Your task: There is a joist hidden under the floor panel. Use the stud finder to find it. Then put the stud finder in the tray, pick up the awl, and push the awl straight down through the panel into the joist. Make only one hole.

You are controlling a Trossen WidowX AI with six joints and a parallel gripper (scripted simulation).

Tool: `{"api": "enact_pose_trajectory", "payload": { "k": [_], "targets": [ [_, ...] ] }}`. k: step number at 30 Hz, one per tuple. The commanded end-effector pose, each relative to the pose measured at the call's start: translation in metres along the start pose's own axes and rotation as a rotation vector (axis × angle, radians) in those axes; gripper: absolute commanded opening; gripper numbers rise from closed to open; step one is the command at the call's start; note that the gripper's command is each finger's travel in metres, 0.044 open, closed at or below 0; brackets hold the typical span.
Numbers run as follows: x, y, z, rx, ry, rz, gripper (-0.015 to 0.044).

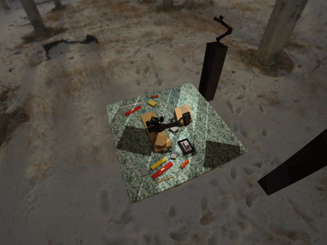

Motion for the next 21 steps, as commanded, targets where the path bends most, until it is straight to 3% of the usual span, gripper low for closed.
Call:
{"api": "enact_pose_trajectory", "payload": {
  "k": [1,21],
  "targets": [
    [0.000,-0.007,-0.004,0.005,-0.010,0.001,0.0000],
    [-0.004,-0.033,-0.011,0.004,-0.010,0.001,0.0000]
  ]
}}
Point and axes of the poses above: the point midway between the two fingers, 35 mm back from their tips, its own z axis back along the fingers, its own x axis across the jaws, y = z × x, the point moved 8 cm from there along z, back along the fingers, and after that the axes turned 10 degrees about z, right-handed, at the moved point
